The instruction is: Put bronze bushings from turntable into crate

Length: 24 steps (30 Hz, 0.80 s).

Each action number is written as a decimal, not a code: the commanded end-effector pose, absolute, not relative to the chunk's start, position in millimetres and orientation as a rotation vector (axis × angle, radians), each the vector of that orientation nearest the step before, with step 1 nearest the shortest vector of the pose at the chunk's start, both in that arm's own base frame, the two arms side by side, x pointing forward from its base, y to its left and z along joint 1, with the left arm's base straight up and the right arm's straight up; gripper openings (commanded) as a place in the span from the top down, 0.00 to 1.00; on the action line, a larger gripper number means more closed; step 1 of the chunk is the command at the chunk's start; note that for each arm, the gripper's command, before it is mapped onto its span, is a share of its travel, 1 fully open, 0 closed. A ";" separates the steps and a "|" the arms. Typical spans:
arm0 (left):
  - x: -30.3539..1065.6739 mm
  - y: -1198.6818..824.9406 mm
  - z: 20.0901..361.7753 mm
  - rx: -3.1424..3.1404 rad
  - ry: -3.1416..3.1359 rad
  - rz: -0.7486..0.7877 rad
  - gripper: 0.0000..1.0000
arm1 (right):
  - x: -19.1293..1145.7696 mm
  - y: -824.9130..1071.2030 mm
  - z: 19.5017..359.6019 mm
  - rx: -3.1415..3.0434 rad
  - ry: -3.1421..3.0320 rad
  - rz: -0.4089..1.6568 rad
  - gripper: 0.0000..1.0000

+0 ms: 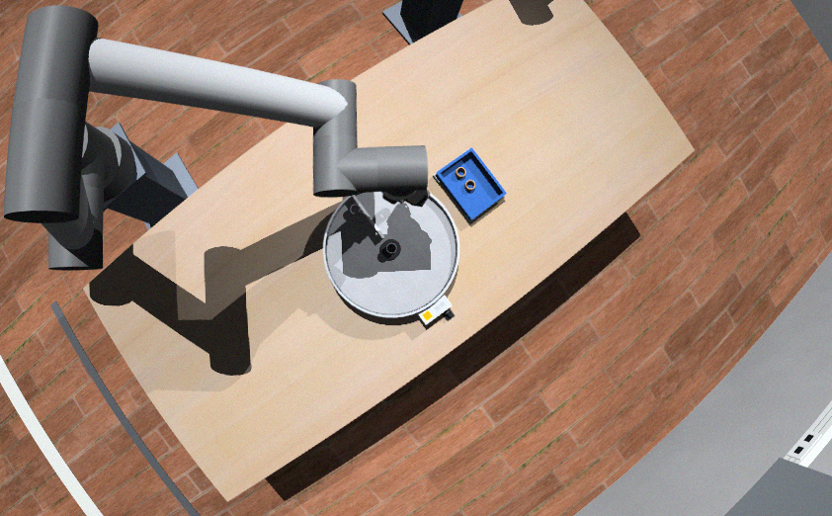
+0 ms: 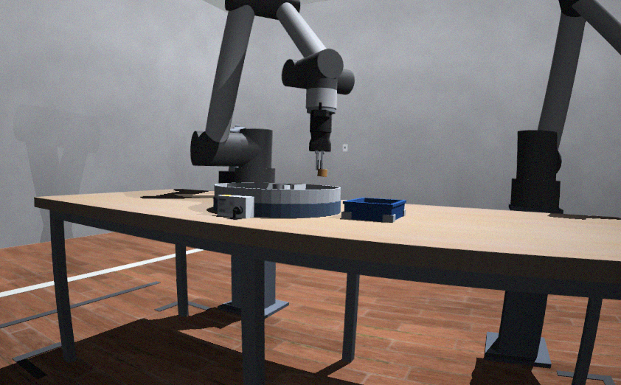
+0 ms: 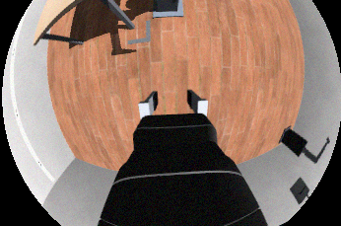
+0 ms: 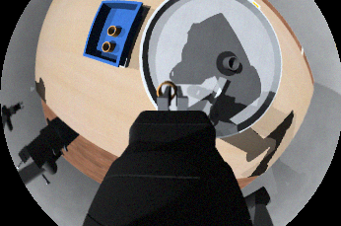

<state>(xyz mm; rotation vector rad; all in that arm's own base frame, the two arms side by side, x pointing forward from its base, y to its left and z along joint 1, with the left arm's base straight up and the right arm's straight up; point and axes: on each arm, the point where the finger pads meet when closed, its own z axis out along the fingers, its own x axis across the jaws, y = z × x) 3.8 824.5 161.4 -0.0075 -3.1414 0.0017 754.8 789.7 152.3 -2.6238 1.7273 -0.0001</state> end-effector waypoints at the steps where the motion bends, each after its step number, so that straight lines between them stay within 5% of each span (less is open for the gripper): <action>1: 3.9 824.9 162.0 -0.007 -3.142 0.000 0.00 | 786.0 841.7 153.5 -2.623 1.727 0.000 1.00; 24: 3.9 824.9 162.0 -0.007 -3.142 0.000 0.00 | 876.9 997.6 153.9 -2.623 1.727 0.000 1.00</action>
